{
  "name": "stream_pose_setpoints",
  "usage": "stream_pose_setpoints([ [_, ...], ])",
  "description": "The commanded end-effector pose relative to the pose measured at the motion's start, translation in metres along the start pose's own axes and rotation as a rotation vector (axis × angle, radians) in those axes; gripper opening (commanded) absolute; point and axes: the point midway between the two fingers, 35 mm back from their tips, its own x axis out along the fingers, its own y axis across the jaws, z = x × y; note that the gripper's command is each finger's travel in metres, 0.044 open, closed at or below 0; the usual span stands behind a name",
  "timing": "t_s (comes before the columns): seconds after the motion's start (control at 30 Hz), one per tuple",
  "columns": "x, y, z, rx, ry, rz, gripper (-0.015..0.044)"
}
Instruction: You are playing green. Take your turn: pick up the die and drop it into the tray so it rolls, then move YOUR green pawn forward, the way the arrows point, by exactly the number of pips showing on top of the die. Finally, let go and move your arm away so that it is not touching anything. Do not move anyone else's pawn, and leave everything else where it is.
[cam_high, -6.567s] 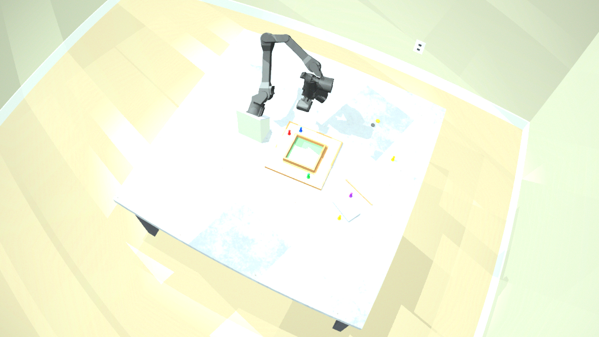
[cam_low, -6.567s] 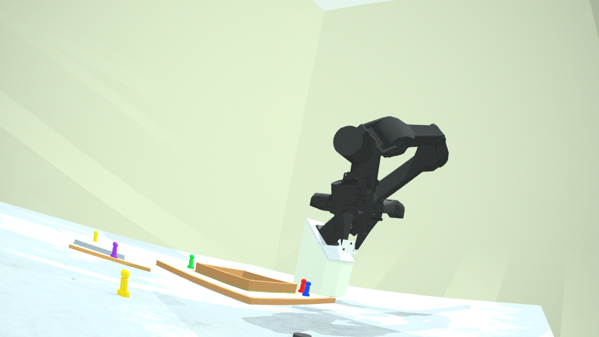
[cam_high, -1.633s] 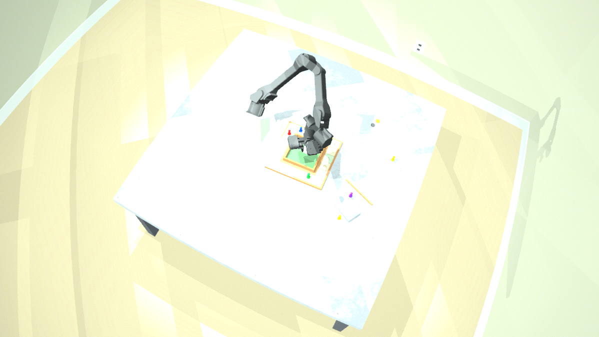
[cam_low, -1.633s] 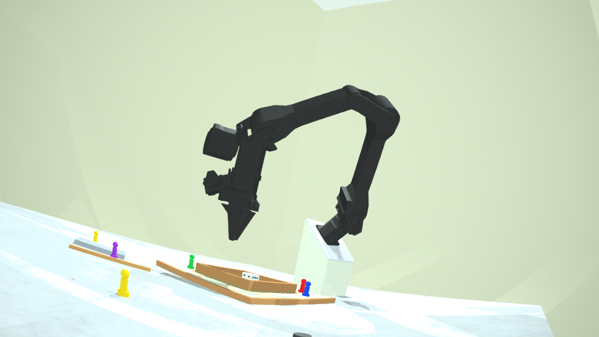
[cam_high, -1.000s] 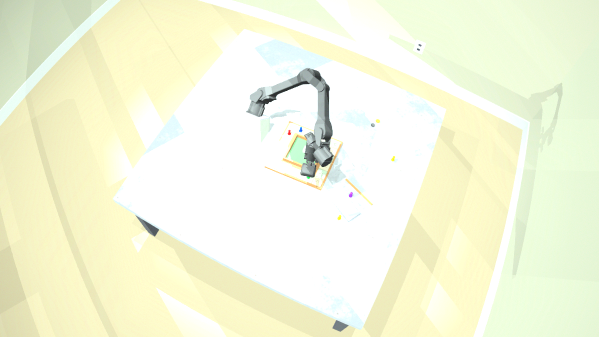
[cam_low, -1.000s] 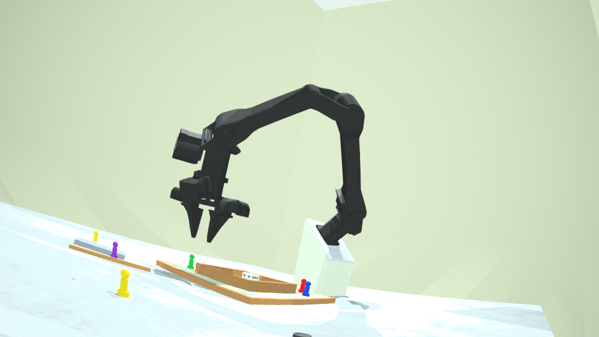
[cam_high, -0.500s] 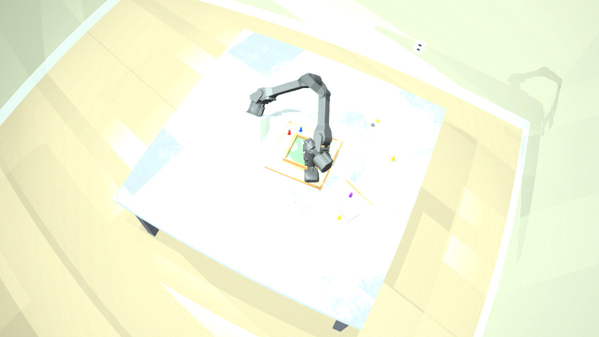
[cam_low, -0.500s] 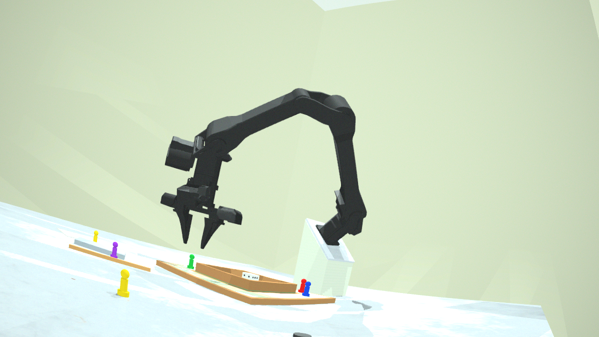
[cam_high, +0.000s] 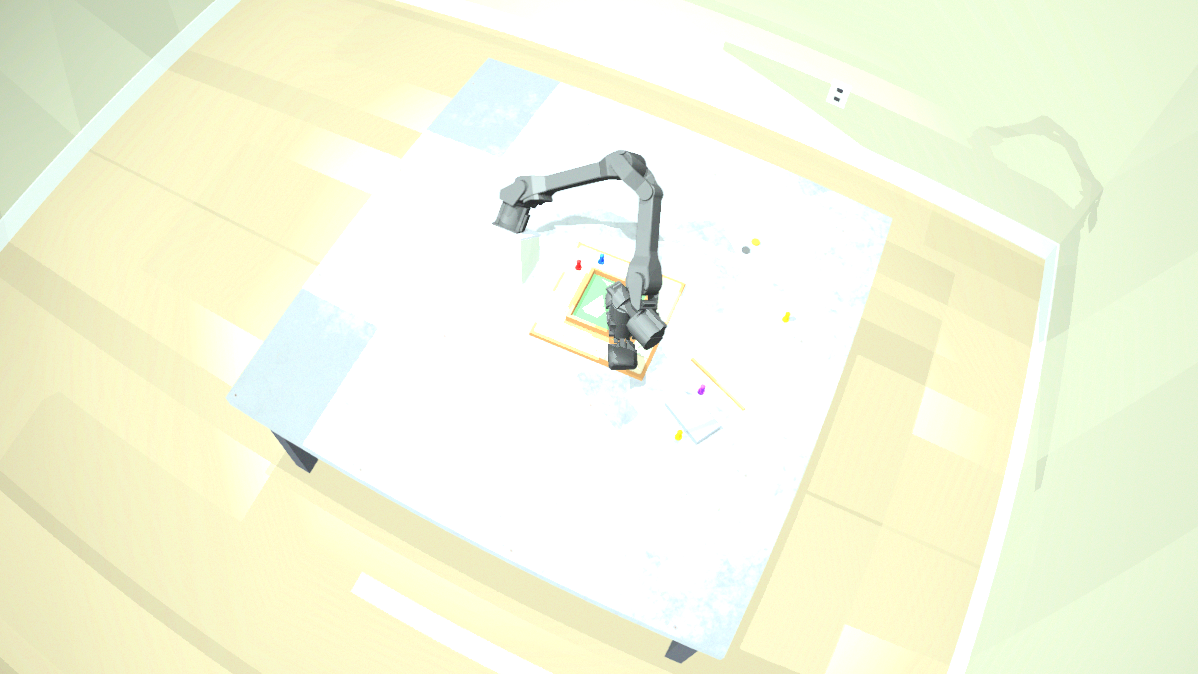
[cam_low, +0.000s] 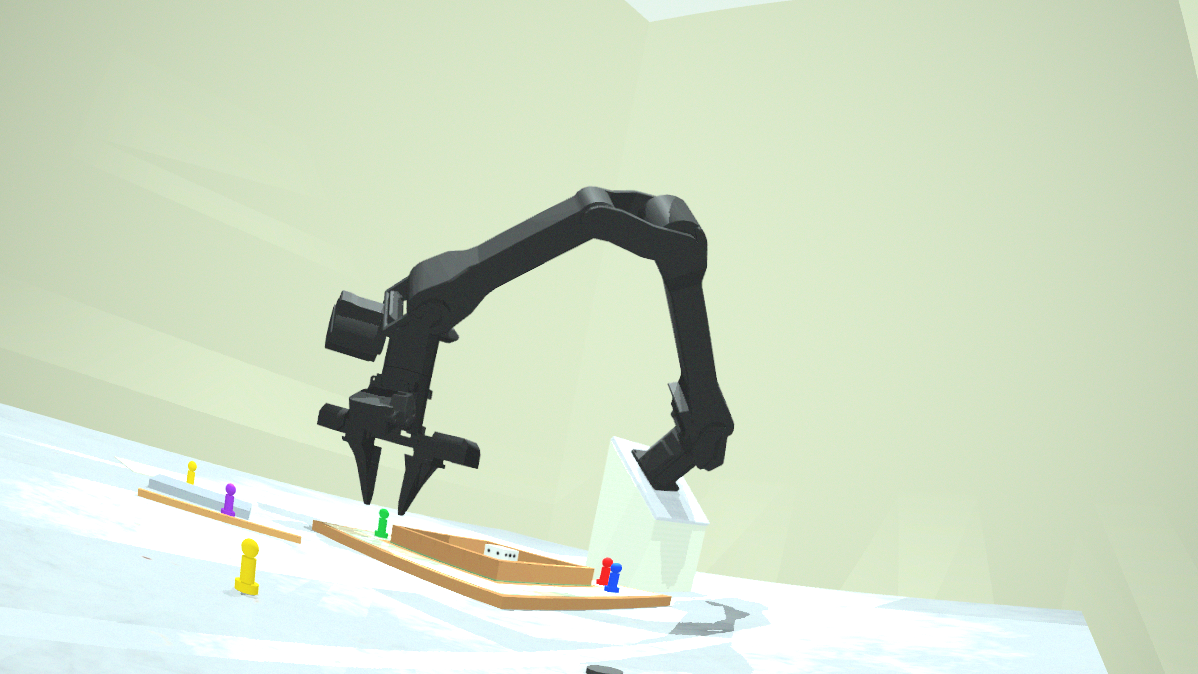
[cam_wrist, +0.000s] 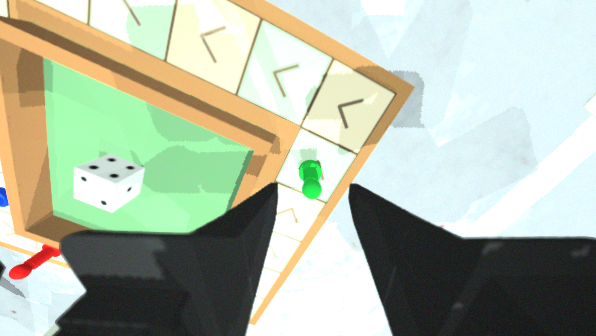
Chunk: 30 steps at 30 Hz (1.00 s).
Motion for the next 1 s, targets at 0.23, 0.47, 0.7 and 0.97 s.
stream_pose_setpoints([
  [0.23,0.018,0.001,-0.002,0.008,0.0,0.007,0.02],
  [0.47,0.024,0.001,-0.002,0.008,0.0,0.008,0.0147],
  [0.7,0.024,0.001,-0.002,0.008,0.0,0.008,0.0042],
  [0.97,0.023,0.001,-0.002,0.008,0.0,0.007,0.0],
])
